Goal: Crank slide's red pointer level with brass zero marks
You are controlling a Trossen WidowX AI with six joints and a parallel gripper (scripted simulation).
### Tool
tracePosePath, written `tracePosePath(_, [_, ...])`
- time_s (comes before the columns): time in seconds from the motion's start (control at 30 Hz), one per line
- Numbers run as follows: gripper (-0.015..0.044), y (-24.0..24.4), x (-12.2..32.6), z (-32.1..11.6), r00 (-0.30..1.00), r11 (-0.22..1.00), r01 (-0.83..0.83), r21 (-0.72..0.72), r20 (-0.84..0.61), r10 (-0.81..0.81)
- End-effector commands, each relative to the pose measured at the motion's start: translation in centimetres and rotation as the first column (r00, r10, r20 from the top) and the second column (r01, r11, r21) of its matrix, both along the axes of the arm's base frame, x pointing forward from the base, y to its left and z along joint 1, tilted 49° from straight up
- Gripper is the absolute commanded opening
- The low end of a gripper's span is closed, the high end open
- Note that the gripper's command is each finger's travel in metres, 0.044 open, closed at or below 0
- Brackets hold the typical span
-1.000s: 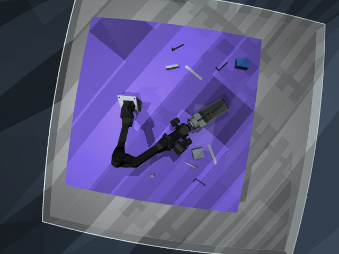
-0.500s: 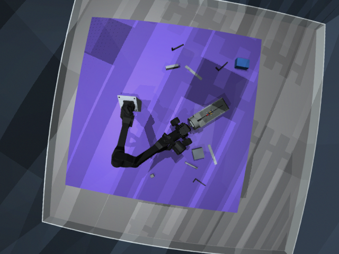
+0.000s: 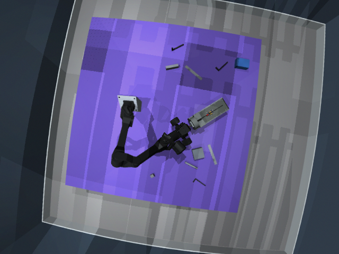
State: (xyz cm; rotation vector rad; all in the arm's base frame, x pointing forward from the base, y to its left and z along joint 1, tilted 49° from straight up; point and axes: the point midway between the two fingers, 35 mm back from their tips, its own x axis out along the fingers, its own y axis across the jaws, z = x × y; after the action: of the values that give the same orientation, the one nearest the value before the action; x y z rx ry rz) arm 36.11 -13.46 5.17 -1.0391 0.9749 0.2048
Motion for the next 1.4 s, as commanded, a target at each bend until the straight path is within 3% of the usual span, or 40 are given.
tracePosePath(0.0, [0.0,0.4,-0.5,-0.6,1.0,1.0,-0.002,0.012,-0.02,0.002])
tracePosePath(1.37, [0.0,2.4,-1.6,-0.9,1.0,1.0,-0.002,0.013,-0.021,0.002])
